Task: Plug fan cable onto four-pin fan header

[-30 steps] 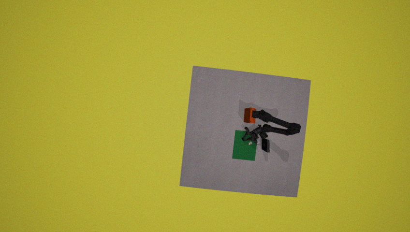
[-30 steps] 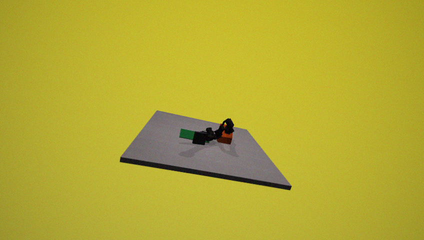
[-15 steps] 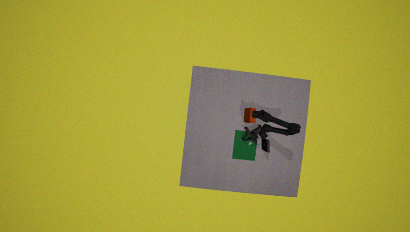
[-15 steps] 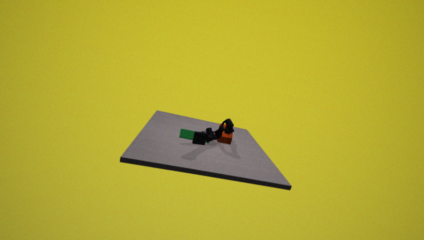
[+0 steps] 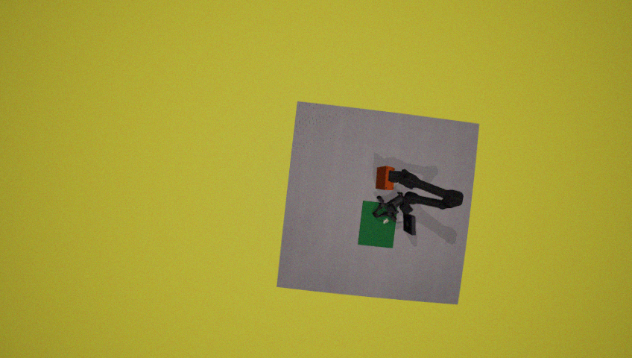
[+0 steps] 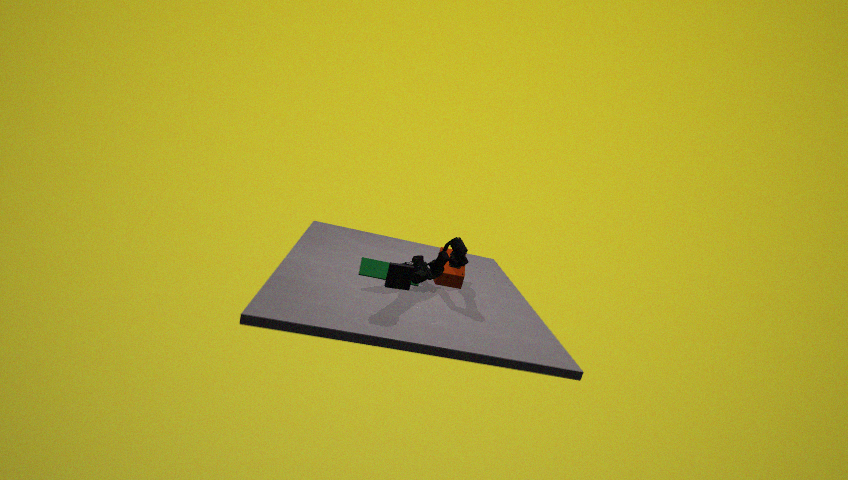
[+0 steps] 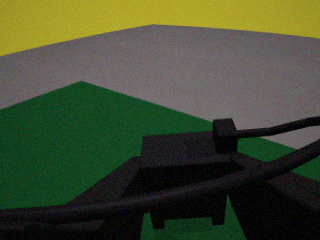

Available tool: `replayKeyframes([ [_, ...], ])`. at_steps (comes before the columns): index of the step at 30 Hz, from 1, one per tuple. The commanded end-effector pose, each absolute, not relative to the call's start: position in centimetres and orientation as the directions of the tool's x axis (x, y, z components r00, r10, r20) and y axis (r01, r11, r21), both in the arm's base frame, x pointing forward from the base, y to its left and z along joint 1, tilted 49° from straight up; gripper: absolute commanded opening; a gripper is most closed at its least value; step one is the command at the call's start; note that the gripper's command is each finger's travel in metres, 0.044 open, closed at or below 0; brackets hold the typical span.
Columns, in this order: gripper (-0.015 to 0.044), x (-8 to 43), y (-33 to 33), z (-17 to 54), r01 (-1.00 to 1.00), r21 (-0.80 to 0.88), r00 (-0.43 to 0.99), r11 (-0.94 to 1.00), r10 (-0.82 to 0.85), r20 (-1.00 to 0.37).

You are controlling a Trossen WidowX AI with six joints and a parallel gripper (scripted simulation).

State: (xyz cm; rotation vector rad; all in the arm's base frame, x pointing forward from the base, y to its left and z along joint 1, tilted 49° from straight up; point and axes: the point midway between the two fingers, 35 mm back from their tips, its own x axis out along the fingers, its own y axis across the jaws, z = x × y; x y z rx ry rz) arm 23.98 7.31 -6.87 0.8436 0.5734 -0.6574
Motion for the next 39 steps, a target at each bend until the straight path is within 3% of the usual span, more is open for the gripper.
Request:
replayKeyframes([
  [1,0.0,23.95,7.29,-6.87,0.721,0.483,0.663,0.497,-0.294,-0.688],
  [18,0.0,23.95,7.29,-6.87,0.721,0.483,0.663,0.497,-0.294,-0.688],
  [26,0.0205,23.98,7.31,-6.87,0.721,0.485,0.664,0.495,-0.294,-0.688],
  [39,0.0205,23.98,7.31,-6.87,0.721,0.485,0.664,0.495,-0.294,-0.688],
])
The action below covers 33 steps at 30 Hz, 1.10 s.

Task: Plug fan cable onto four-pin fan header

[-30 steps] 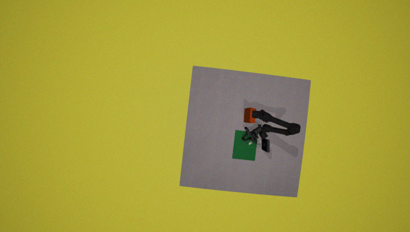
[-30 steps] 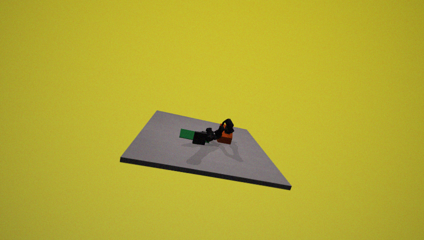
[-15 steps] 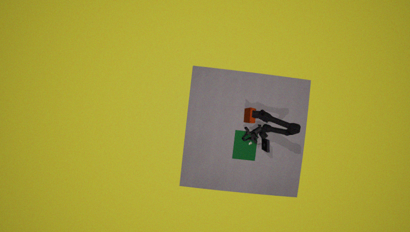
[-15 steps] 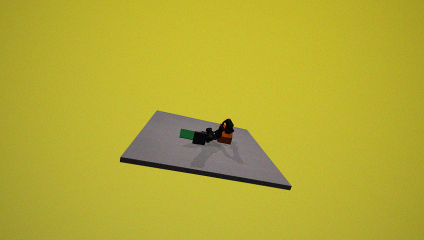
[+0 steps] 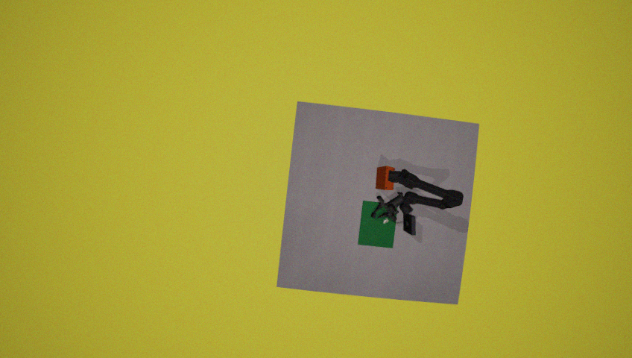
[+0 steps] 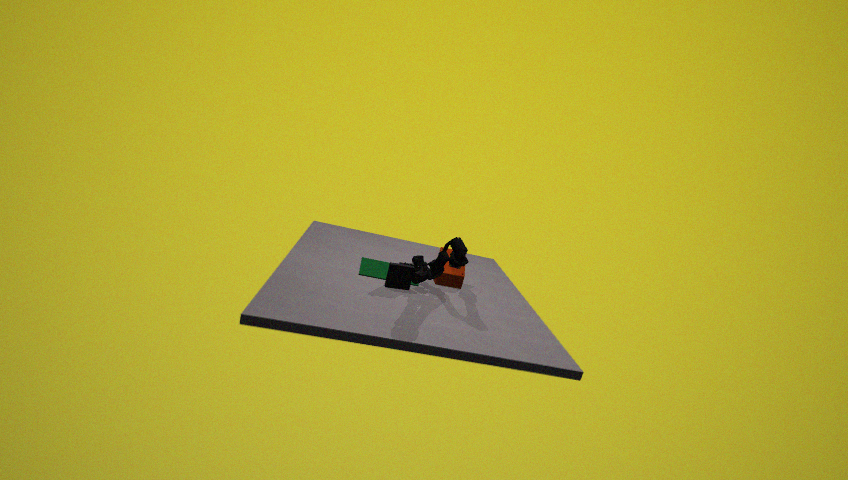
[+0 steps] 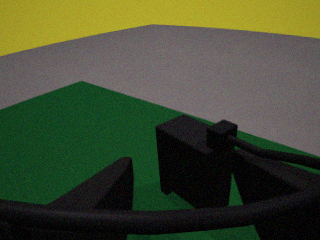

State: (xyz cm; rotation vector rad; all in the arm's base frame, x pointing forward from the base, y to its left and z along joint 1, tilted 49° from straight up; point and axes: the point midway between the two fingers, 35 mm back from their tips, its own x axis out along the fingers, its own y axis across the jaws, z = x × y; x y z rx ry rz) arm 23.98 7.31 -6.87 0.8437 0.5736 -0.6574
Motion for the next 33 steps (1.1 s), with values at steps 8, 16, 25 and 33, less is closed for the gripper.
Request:
replayKeyframes([
  [8,0.0205,24.0,7.3,-6.9,0.721,0.485,0.664,0.495,-0.294,-0.688],
  [16,0.0336,23.6,6.6,-7.4,0.744,0.458,0.638,0.487,-0.314,-0.703],
  [25,0.044,22.5,2.5,-10.6,0.871,0.187,0.39,0.455,-0.406,-0.826],
  [33,0.044,24.5,0.0,-12.4,0.77,-0.143,-0.042,0.621,-0.174,-0.984],
])
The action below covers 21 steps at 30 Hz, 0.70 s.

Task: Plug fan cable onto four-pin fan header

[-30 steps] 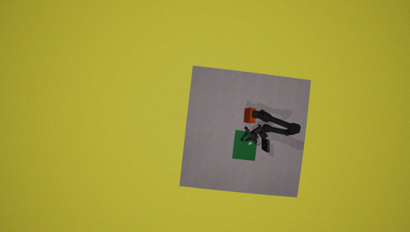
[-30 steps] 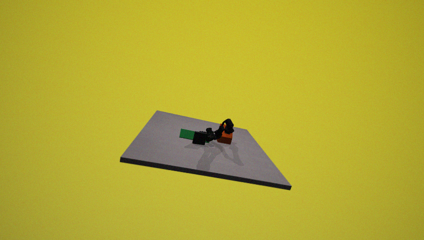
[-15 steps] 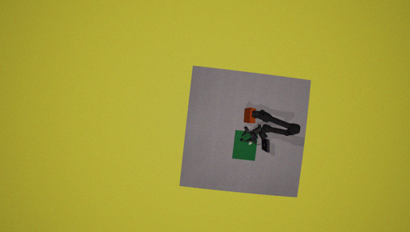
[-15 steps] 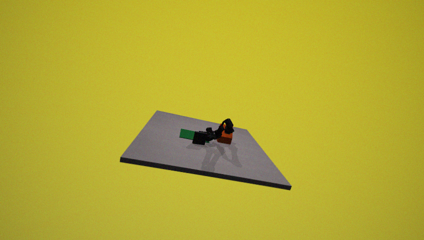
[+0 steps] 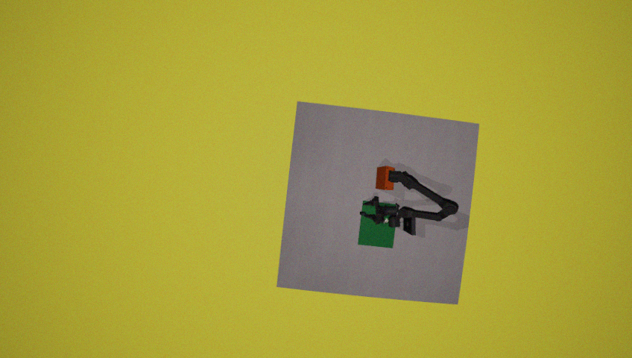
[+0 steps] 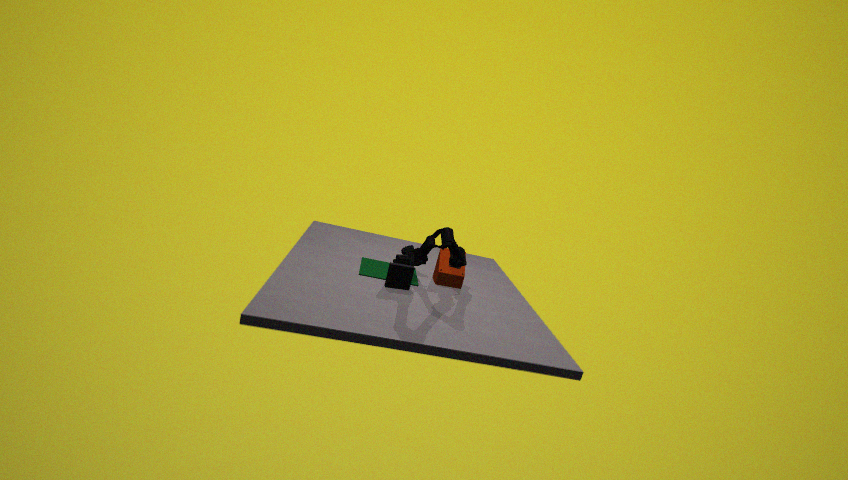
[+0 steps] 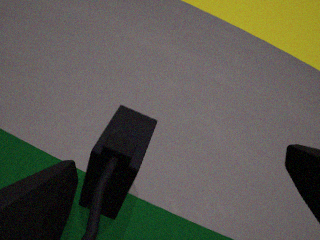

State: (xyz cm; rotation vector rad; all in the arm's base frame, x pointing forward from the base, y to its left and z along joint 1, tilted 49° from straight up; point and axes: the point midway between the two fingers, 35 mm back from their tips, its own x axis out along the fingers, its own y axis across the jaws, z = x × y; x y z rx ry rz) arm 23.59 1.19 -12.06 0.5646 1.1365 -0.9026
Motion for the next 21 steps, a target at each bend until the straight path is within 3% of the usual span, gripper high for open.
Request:
replayKeyframes([
  [1,0.044,24.7,-0.4,-12.2,0.751,-0.145,-0.086,0.645,-0.123,-0.989],
  [6,0.044,26.1,-4.0,-11.5,0.849,-0.138,-0.229,0.51,0.121,-0.966],
  [10,0.044,26.7,-6.6,-10.3,0.91,-0.112,-0.252,0.4,0.319,-0.914],
  [12,0.044,26.8,-7.6,-9.2,0.947,-0.113,-0.238,0.3,0.422,-0.875],
  [16,0.044,26.7,-9.7,-5.4,0.965,-0.248,-0.142,-0.082,0.634,-0.76],
  [21,0.044,26.7,-11.2,-2.8,0.878,-0.384,-0.051,-0.287,0.74,-0.671],
])
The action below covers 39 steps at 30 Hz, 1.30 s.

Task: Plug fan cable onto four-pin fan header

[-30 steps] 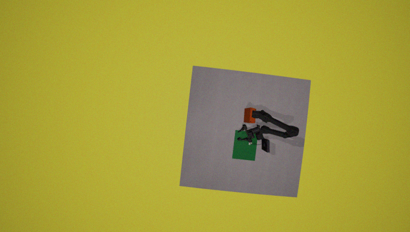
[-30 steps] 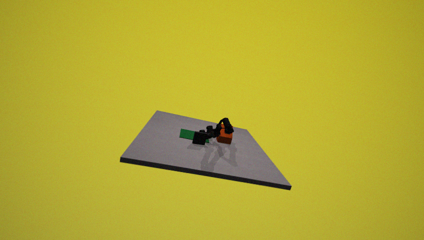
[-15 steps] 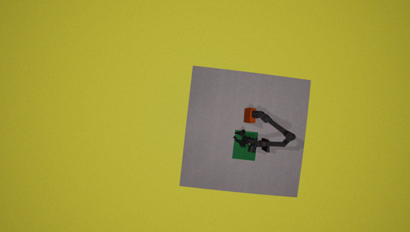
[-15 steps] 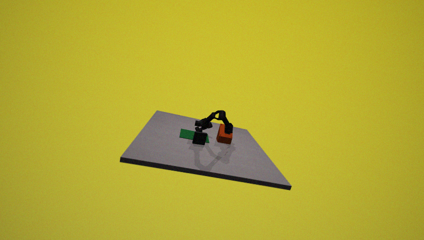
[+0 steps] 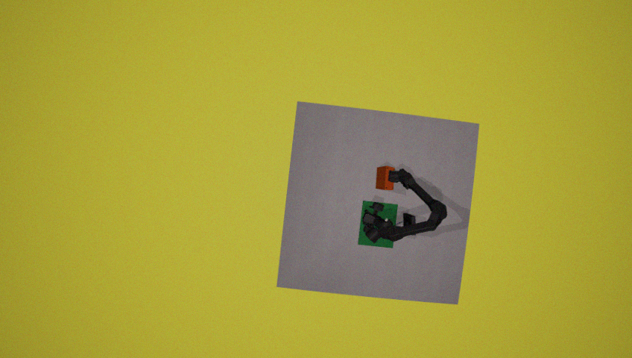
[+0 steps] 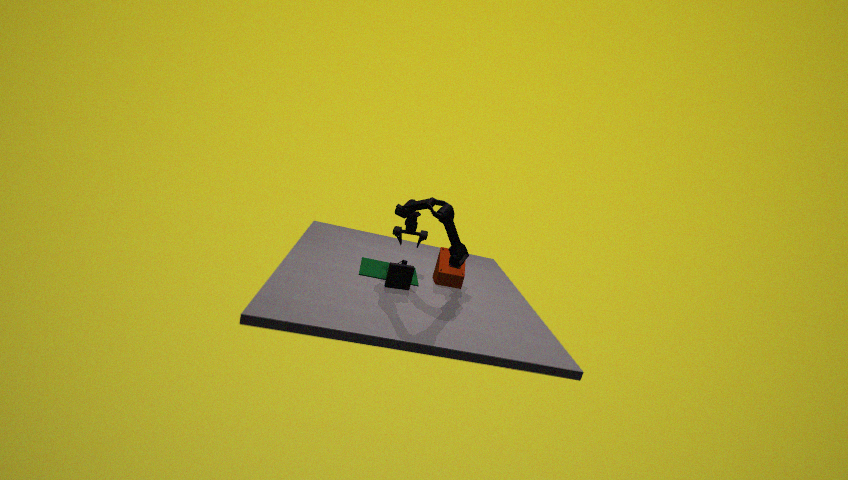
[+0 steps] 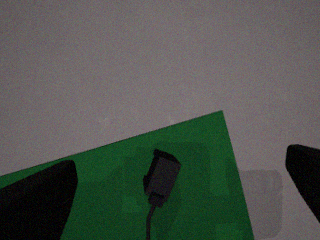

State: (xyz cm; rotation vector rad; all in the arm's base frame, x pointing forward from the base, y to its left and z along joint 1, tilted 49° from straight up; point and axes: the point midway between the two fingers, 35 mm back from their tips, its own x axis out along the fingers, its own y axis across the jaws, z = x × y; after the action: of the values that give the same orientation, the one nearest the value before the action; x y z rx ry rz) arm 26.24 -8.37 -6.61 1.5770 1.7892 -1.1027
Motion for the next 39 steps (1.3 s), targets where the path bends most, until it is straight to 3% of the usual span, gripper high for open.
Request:
replayKeyframes([
  [1,0.044,26.6,-11.1,-2.8,0.868,-0.397,-0.051,-0.299,0.74,-0.671],
  [12,0.044,26.1,-10.3,-2.8,0.807,-0.464,-0.052,-0.365,0.74,-0.671],
  [21,0.044,25.6,-3.1,-9.2,0.808,-0.465,-0.051,-0.362,0.743,-0.667],
  [39,0.044,25.5,-1.7,-10.5,0.808,-0.465,-0.05,-0.363,0.743,-0.667],
])
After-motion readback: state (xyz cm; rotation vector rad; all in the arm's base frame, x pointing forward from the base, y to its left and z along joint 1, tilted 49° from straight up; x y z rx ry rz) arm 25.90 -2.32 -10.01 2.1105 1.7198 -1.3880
